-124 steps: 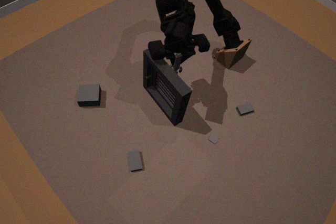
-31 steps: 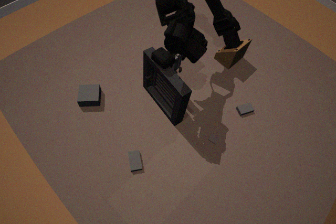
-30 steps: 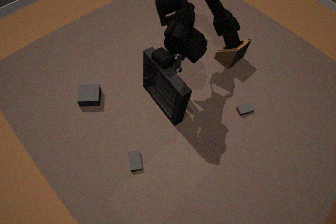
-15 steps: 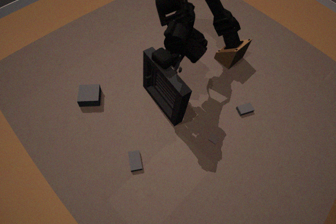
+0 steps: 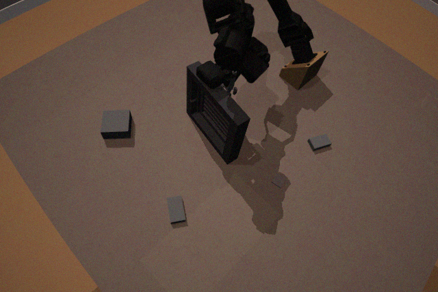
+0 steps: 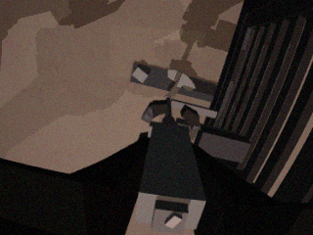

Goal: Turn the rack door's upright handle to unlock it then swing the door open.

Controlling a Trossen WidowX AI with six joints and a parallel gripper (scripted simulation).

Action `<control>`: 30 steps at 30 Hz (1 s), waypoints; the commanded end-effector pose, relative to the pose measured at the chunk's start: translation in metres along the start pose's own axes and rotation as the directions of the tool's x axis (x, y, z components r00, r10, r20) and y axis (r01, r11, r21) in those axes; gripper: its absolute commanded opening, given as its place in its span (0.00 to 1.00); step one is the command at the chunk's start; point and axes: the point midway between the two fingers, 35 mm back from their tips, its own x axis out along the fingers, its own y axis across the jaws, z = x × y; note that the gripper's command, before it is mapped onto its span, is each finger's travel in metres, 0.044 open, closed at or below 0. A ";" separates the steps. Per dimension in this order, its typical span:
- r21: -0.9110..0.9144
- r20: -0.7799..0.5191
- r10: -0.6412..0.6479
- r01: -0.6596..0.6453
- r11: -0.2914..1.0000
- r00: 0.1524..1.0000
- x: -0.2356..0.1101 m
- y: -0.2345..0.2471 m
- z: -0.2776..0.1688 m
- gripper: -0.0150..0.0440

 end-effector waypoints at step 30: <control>0.556 0.004 0.002 -0.004 0.831 1.000 0.000 0.030 0.027 0.27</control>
